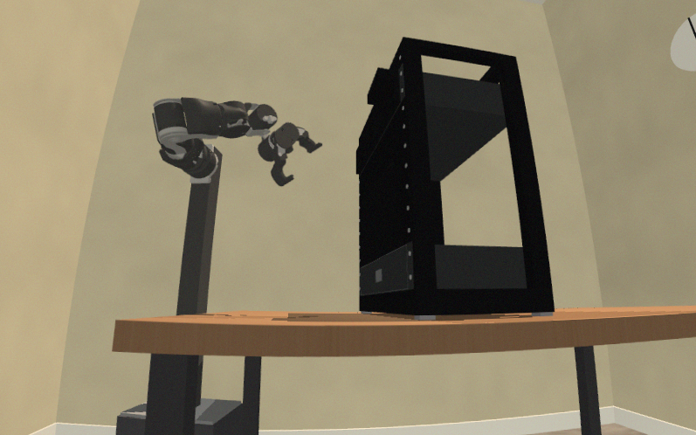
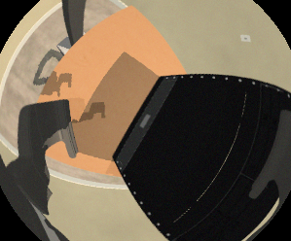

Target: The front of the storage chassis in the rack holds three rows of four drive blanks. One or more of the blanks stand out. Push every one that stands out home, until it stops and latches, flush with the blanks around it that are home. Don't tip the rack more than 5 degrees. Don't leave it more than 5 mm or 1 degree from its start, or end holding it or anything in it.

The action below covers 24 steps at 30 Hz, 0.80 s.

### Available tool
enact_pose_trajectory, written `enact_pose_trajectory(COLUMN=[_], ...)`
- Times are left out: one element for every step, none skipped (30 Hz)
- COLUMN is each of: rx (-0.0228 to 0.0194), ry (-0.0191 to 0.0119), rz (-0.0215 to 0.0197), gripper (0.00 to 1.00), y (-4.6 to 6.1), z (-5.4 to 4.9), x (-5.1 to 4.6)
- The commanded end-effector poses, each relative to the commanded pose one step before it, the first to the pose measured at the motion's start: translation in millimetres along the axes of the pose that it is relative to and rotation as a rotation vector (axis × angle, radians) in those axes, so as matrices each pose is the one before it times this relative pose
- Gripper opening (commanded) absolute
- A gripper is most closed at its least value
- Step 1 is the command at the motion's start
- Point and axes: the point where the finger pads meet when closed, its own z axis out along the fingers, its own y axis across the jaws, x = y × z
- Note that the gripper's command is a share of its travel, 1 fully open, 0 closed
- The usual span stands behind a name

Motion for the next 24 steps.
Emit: enact_pose_trajectory(rx=[-0.06327,-0.02556,-0.02523,-0.02487,-0.02448,-0.02405,-0.02359,-0.02309,-0.02257,-0.02202,0.0,0.0,-0.02145,-0.02085,-0.02022,-0.01958,-0.01892,-0.01824,-0.01754,-0.01683,-0.0161,-0.01537,-0.01463,-0.01388], ry=[-0.01071,-0.01786,-0.01823,-0.01854,-0.01879,-0.01896,-0.01907,-0.01911,-0.01908,-0.01899,0.0,0.0,-0.01883,-0.01861,-0.01833,-0.01799,-0.0176,-0.01715,-0.01667,-0.01614,-0.01557,-0.01497,-0.01434,-0.01368], rz=[0.03406,0.01829,0.01744,0.01658,0.01569,0.01479,0.01388,0.01297,0.01206,0.01117,0.0,0.0,0.01029,0.00943,0.0086,0.00779,0.00703,0.0063,0.0056,0.00495,0.00435,0.00379,0.00327,0.0028], gripper=[1.0,1.0,1.0,1.0,1.0,1.0,1.0,1.0,1.0,1.0,1.0,1.0,1.0,1.0,1.0,1.0,1.0,1.0,1.0,1.0,1.0,1.0,1.0,1.0], y=[9.22,2.42,2.55,2.67,2.78,2.88,2.97,3.05,3.11,3.16,0.0,0.0,3.2,3.22,3.23,3.23,3.21,3.18,3.13,3.07,3.0,2.92,2.83,2.73], z=[-4.78,-5.05,-5.04,-5.01,-4.97,-4.91,-4.84,-4.75,-4.66,-4.55,0.0,0.0,-4.43,-4.3,-4.17,-4.02,-3.88,-3.72,-3.57,-3.4,-3.24,-3.08,-2.91,-2.75], x=[-0.461,-3.441,-3.473,-3.495,-3.505,-3.502,-3.486,-3.458,-3.419,-3.369,0.0,0.0,-3.308,-3.238,-3.159,-3.072,-2.978,-2.878,-2.772,-2.661,-2.546,-2.428,-2.308,-2.185])
